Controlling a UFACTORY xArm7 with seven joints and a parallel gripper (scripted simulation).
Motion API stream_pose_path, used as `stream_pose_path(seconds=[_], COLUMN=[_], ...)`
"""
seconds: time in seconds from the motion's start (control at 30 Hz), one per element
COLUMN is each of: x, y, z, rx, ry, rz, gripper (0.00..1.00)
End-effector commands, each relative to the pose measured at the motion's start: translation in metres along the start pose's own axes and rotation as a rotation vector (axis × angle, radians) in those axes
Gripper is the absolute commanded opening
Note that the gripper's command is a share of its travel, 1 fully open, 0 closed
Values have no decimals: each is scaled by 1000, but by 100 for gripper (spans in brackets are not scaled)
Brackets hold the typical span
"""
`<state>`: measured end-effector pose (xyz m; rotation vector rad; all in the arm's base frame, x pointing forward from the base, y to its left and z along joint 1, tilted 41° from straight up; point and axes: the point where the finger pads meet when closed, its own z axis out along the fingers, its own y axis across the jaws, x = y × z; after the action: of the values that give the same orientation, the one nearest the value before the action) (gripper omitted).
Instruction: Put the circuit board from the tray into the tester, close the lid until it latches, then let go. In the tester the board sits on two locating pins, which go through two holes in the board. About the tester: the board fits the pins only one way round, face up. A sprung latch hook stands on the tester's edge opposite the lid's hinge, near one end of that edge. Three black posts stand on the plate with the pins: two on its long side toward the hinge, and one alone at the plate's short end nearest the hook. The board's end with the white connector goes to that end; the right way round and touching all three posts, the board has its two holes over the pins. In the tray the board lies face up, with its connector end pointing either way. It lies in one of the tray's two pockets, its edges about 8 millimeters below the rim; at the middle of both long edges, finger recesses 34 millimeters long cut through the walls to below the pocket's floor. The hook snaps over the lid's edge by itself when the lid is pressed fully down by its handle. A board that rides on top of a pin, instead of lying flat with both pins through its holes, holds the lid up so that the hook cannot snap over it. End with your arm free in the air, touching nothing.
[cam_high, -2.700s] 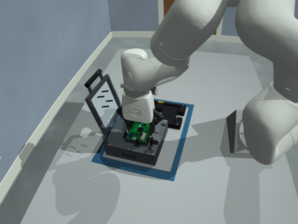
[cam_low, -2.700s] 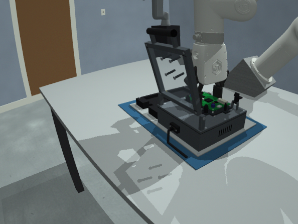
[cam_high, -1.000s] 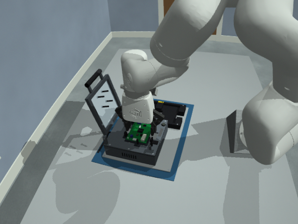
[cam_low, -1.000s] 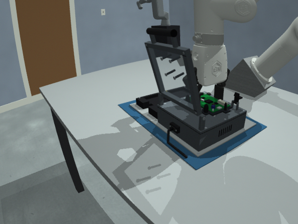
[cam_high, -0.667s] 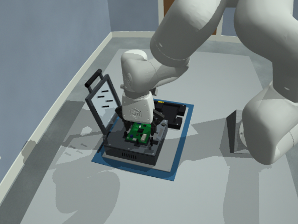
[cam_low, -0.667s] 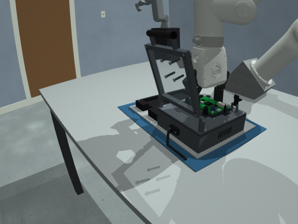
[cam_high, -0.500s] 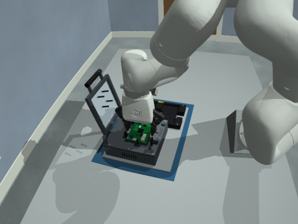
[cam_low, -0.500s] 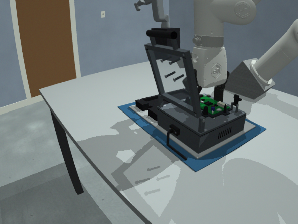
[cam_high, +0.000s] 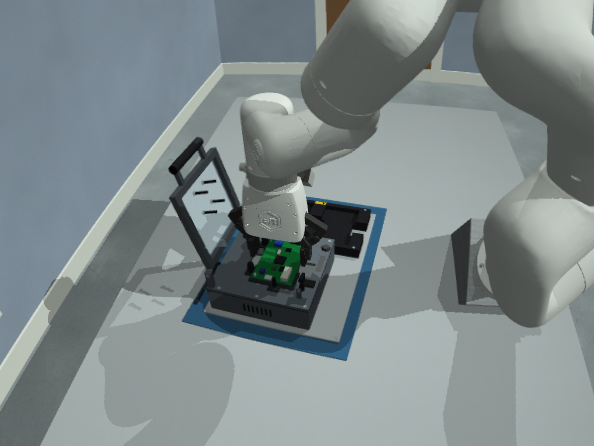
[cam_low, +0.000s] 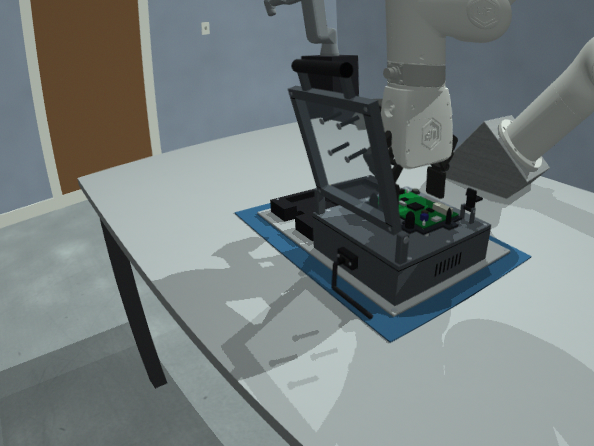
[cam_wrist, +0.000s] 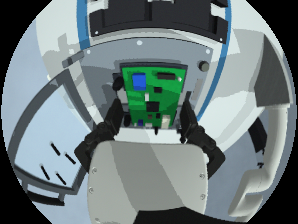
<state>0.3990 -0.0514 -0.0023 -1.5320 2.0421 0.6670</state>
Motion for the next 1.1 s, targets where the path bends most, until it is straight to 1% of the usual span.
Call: stream_pose_path(seconds=[0.0,0.2,0.43,0.5,0.67,1.0,1.07], x=[1,1,1,1,1,0,0], y=[-1,-1,-1,-1,-1,-1,-1], z=[-7,-25,-56,-56,-85,-151,-151], rx=[3,3,3,3,3,3,3], ry=[1,1,1,1,1,1,1], rz=[1,1,1,1,1,1,1], gripper=[100,100,100,100,100,100,100])
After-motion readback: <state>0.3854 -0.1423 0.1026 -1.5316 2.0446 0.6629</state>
